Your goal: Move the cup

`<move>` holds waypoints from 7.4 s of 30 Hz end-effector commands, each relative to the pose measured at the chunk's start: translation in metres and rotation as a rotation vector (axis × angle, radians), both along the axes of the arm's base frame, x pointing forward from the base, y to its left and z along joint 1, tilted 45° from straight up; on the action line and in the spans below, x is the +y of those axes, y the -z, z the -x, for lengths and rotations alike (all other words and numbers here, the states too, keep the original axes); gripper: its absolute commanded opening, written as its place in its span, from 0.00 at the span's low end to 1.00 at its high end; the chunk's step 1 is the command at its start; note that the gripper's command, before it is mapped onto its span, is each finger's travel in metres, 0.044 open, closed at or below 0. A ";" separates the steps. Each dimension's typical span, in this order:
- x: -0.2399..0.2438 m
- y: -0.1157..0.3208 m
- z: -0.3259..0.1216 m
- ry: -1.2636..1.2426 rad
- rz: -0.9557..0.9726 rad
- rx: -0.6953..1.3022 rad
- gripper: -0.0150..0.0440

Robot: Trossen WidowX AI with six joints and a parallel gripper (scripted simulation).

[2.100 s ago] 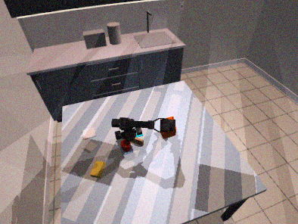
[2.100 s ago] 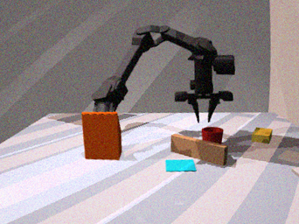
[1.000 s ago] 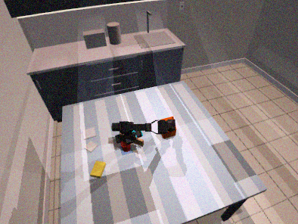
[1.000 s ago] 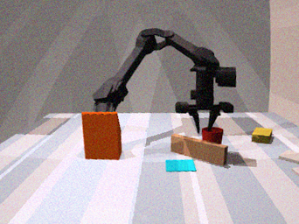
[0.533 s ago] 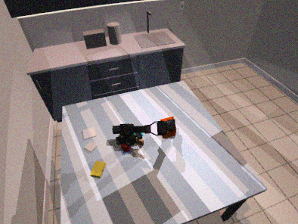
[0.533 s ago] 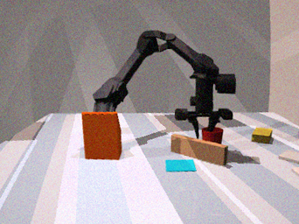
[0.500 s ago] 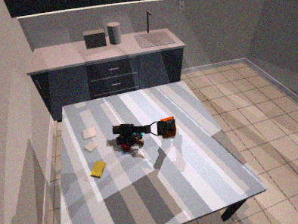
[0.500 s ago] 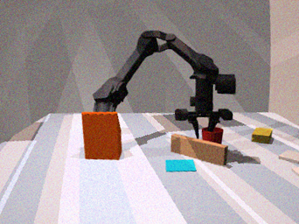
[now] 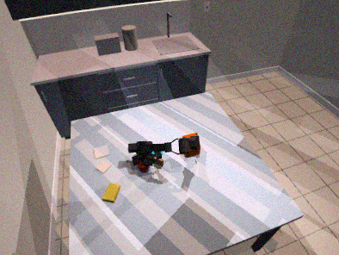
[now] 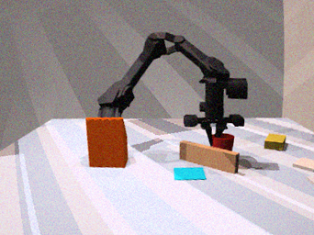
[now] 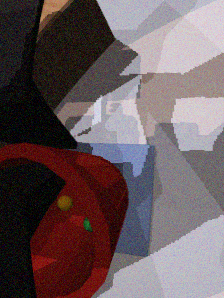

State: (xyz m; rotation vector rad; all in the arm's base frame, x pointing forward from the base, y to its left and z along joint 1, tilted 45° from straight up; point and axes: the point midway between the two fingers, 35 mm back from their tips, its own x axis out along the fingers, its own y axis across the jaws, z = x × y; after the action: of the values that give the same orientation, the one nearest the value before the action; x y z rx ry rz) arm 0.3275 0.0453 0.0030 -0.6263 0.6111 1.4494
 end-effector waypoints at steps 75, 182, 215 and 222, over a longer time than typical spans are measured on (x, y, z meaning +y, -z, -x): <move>-0.085 -0.031 0.037 0.004 0.001 0.003 0.25; -0.095 0.087 0.118 -0.002 0.006 0.007 0.25; -0.106 0.076 0.117 0.000 0.007 0.007 0.47; -0.114 0.068 0.118 0.001 0.007 0.007 0.47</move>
State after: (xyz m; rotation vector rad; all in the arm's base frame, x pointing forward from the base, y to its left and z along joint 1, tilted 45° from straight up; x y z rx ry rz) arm 0.2094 -0.0623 -0.0697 -0.6182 0.6200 1.4507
